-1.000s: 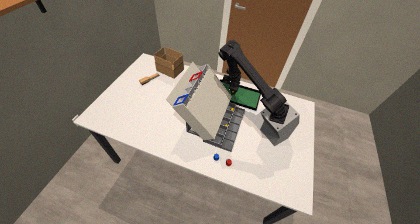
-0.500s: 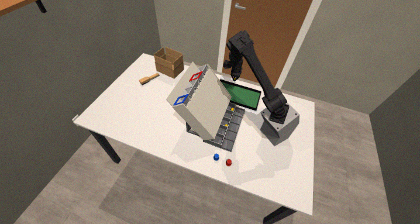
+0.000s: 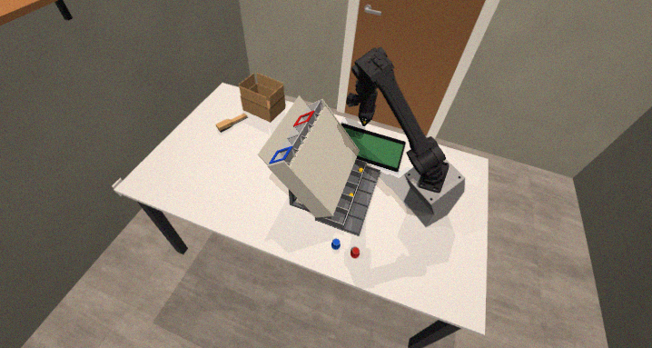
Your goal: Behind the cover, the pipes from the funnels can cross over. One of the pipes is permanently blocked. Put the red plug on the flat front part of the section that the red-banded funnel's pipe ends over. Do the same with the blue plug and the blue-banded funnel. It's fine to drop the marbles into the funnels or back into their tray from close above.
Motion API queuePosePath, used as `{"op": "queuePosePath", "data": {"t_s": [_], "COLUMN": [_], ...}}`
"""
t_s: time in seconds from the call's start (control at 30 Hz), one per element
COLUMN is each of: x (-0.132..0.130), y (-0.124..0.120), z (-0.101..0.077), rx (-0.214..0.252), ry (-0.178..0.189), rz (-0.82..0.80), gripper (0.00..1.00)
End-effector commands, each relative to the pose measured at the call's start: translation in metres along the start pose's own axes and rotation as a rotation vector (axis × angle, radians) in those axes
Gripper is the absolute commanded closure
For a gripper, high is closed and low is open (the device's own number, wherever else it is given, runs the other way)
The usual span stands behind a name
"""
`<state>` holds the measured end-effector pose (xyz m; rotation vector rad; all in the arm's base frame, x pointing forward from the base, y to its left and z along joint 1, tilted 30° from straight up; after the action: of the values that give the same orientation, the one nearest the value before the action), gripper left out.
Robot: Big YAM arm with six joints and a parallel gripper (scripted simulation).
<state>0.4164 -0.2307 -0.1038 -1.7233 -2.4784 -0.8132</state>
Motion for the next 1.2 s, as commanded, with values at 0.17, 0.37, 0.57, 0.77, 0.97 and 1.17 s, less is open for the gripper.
{"op": "queuePosePath", "data": {"t_s": [0.17, 0.37, 0.57, 0.77, 0.97, 1.17], "x": [-0.002, 0.003, 0.014, 0.059, 0.105, 0.132], "y": [-0.015, -0.032, -0.037, -0.013, 0.012, 0.026], "z": [-0.015, -0.032, -0.044, -0.07, -0.095, -0.113], "rx": [-0.004, -0.007, -0.018, -0.078, -0.138, -0.176], "ry": [-0.006, -0.009, -0.012, -0.02, -0.028, -0.035], "rz": [-0.01, -0.006, -0.004, 0.0, 0.003, 0.002], "gripper": [1.0, 1.0, 1.0, 1.0, 1.0, 1.0]}}
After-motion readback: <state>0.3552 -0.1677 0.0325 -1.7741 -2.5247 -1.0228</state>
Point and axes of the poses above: the point where the finger pads meet when closed, its own z axis out along the fingers, its own x axis across the jaws, y = z × x, the point moved 3 cm from there along -z, back along the fingers, and after that the axes turned 13 degrees about -z, right-handed, at the moved point
